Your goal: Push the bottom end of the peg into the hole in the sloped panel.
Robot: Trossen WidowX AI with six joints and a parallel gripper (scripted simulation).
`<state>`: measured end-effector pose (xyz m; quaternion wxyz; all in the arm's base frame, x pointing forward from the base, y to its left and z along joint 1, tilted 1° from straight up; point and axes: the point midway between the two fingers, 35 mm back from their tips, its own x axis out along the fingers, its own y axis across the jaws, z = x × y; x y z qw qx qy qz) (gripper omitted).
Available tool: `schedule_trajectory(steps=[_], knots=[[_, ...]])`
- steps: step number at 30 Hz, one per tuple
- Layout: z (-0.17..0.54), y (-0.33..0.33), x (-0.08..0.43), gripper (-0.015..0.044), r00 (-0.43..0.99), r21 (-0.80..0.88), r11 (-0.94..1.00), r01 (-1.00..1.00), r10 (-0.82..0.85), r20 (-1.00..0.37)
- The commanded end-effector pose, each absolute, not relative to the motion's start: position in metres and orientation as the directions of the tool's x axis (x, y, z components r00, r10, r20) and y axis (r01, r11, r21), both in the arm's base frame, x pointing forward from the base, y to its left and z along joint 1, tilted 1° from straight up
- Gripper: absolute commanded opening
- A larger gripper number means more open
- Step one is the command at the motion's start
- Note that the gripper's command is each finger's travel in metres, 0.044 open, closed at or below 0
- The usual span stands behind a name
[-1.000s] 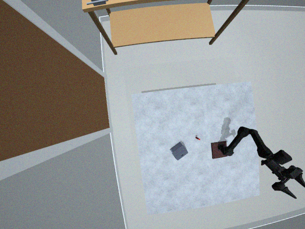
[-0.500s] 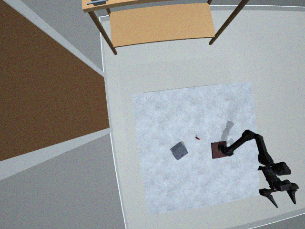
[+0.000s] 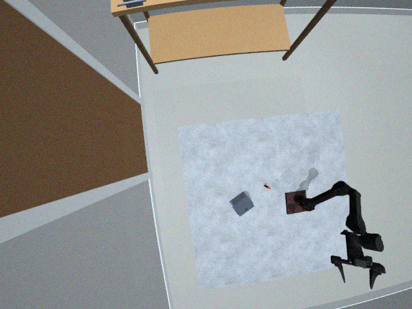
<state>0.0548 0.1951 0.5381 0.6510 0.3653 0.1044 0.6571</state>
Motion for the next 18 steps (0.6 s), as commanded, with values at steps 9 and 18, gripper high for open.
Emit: schedule_trajectory(steps=[9,18], knots=[[0.5,0.215,0.124,0.044,0.343,0.805,0.062,-0.59,0.922,0.18],[0.464,0.217,0.175,0.044,0.49,0.91,0.179,-0.373,0.871,0.03]])
